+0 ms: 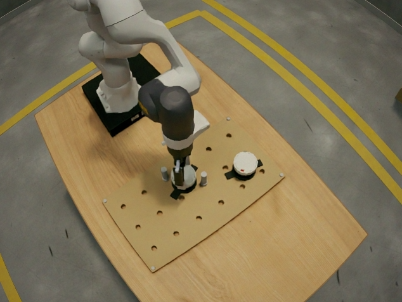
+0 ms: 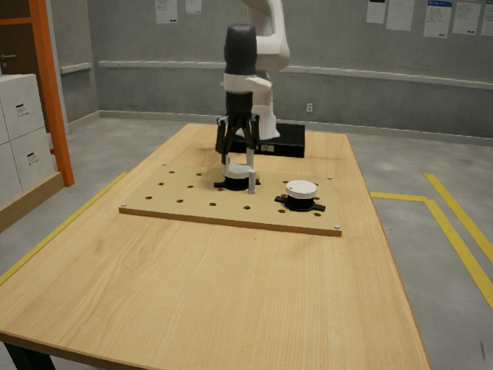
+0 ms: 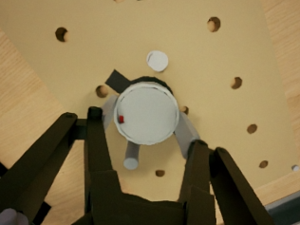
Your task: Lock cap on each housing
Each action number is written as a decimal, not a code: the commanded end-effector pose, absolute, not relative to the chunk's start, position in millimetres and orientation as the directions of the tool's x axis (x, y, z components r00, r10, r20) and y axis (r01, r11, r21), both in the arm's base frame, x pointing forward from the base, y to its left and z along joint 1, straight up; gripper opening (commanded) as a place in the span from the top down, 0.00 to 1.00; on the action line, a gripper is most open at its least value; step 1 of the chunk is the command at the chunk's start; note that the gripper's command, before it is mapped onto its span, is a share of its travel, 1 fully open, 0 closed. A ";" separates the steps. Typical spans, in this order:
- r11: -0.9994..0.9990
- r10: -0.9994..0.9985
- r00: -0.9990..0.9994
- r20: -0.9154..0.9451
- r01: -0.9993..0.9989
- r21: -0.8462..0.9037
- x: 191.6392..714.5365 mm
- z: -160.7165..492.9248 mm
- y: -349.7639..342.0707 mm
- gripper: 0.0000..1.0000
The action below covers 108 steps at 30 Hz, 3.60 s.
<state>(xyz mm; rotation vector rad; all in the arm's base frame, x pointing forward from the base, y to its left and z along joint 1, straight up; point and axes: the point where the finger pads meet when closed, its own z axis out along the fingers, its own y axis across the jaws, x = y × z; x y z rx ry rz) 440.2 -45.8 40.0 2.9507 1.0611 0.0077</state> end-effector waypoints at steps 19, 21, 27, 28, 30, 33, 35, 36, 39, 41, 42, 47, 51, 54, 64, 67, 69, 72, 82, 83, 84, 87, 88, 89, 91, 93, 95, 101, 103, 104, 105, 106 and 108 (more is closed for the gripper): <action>-0.766 0.643 0.766 0.000 0.643 0.001 437.1 38.2 -42.2 0.22; -0.766 0.643 0.766 0.000 0.643 0.001 437.1 38.2 -42.2 0.22; -0.766 0.643 0.766 0.000 0.643 0.001 437.1 38.2 -42.2 0.22; -0.766 0.643 0.766 0.000 0.643 0.001 437.1 38.2 -42.2 0.22; -0.766 0.643 0.766 0.000 0.643 0.001 437.1 38.2 -42.2 0.22; -0.766 0.643 0.766 0.000 0.643 0.001 437.1 38.2 -42.2 0.22; -0.766 0.643 0.766 0.000 0.643 0.001 437.1 38.2 -42.2 0.22; -0.766 0.643 0.766 0.000 0.643 0.001 437.1 38.2 -42.2 0.22; -0.766 0.643 0.766 0.000 0.643 0.001 437.1 38.2 -42.2 0.22; -0.766 0.643 0.766 0.000 0.643 0.001 437.1 38.2 -42.2 0.22; -0.766 0.643 0.766 0.000 0.643 0.001 437.1 38.2 -42.2 0.22; -0.766 0.643 0.766 0.000 0.643 0.001 437.1 38.4 -42.2 0.22; -0.766 0.643 0.766 0.000 0.643 0.001 437.1 39.5 -42.2 0.22; -0.766 0.643 0.766 0.000 0.643 0.001 437.1 40.6 -42.2 0.22; -0.766 0.643 0.766 0.000 0.643 0.001 437.1 50.7 -42.2 0.22; -0.766 0.643 0.766 0.000 0.643 0.001 437.1 55.9 -42.2 0.22; -0.766 0.643 0.766 0.000 0.643 0.001 437.1 59.7 -42.2 0.22; -0.766 0.643 0.766 0.000 0.643 0.001 437.1 61.7 -42.2 0.22; -0.766 0.643 0.766 0.000 0.643 0.001 437.1 82.8 -42.2 0.22; -0.766 0.643 0.766 0.000 0.643 0.001 437.1 84.8 -42.2 0.22; -0.766 0.643 0.766 0.000 0.643 0.001 437.1 86.8 -42.2 0.22; -0.766 0.643 0.766 0.000 0.643 0.001 437.1 92.3 -42.2 0.22; -0.766 0.643 0.766 0.000 0.643 0.001 437.1 92.3 -42.2 0.22; -0.766 0.643 0.766 0.000 0.643 0.001 437.1 92.3 -42.2 0.22; -0.766 0.643 0.766 0.000 0.643 0.001 437.1 95.7 -42.2 0.22; -0.766 0.643 0.766 0.000 0.643 0.001 437.1 98.6 -42.2 0.22; -0.766 0.643 0.766 0.000 0.643 0.001 437.1 101.1 -42.2 0.22; -0.766 0.643 0.766 0.000 0.643 0.001 437.1 105.9 -42.2 0.22; -0.766 0.643 0.766 0.000 0.643 0.001 437.1 106.7 -42.2 0.22; -0.766 0.643 0.766 0.000 0.643 0.001 437.1 106.9 -42.2 0.22; -0.766 0.643 0.766 0.000 0.643 0.001 437.1 106.9 -42.2 0.22; -0.766 0.643 0.766 0.000 0.643 0.001 437.1 106.9 -42.2 0.22; -0.766 0.643 0.766 0.000 0.643 0.001 437.1 107.2 -42.2 0.22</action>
